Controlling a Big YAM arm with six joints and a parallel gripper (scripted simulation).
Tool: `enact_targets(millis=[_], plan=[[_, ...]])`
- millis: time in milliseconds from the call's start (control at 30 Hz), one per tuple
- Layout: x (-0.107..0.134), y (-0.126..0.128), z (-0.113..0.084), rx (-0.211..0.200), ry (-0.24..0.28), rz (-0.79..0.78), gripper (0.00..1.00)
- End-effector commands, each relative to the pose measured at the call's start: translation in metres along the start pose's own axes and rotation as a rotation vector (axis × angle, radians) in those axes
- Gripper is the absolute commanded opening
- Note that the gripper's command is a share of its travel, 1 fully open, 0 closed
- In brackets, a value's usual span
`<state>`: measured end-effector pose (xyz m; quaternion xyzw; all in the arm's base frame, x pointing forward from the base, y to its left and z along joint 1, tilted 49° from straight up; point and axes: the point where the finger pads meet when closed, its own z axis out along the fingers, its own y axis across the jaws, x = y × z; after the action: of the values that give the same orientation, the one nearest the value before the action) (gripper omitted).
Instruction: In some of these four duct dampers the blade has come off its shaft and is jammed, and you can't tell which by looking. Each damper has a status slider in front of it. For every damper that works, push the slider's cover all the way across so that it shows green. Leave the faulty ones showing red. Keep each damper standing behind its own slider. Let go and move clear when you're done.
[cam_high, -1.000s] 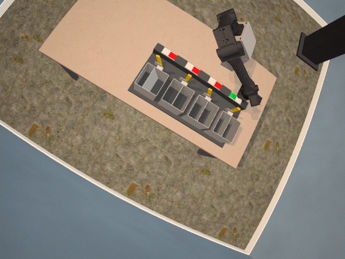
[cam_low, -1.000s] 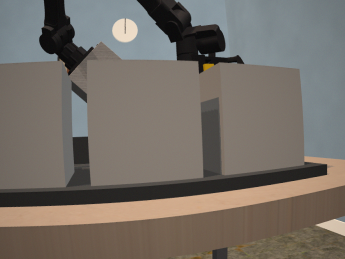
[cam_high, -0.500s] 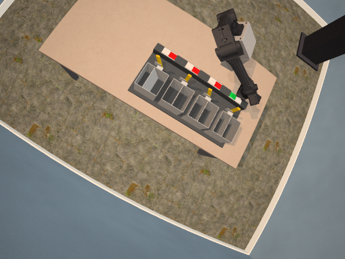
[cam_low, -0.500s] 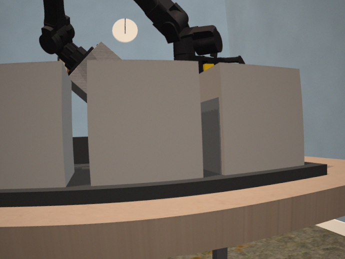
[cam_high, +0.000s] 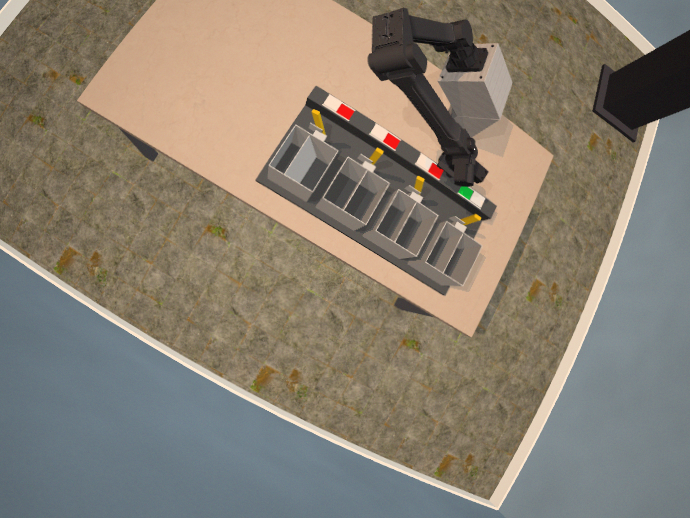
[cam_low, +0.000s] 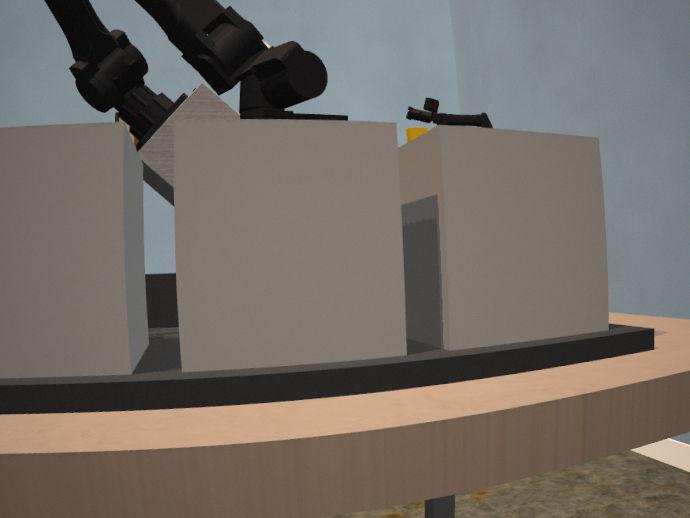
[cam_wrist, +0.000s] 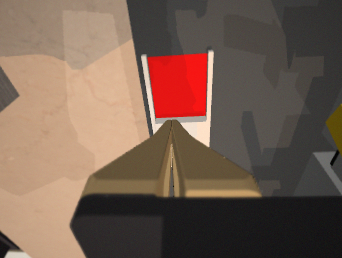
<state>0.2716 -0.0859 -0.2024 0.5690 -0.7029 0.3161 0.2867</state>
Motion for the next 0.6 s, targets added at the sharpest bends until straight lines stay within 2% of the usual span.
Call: enact_targets(millis=[0,33,100,200,533,567], plan=[[0.025,-0.011,-0.002,0.026,-0.037,-0.055,0.0],[0.025,-0.011,-0.002,0.026,-0.037,-0.055,0.0],[0.065,-0.013,0.0,0.026,-0.037,-0.056,0.0],[0.094,-0.015,0.002,0.026,-0.036,-0.056,0.0],[0.212,-0.02,0.008,0.027,-0.029,-0.058,0.0],[0.212,-0.02,0.008,0.027,-0.029,-0.058,0.0]])
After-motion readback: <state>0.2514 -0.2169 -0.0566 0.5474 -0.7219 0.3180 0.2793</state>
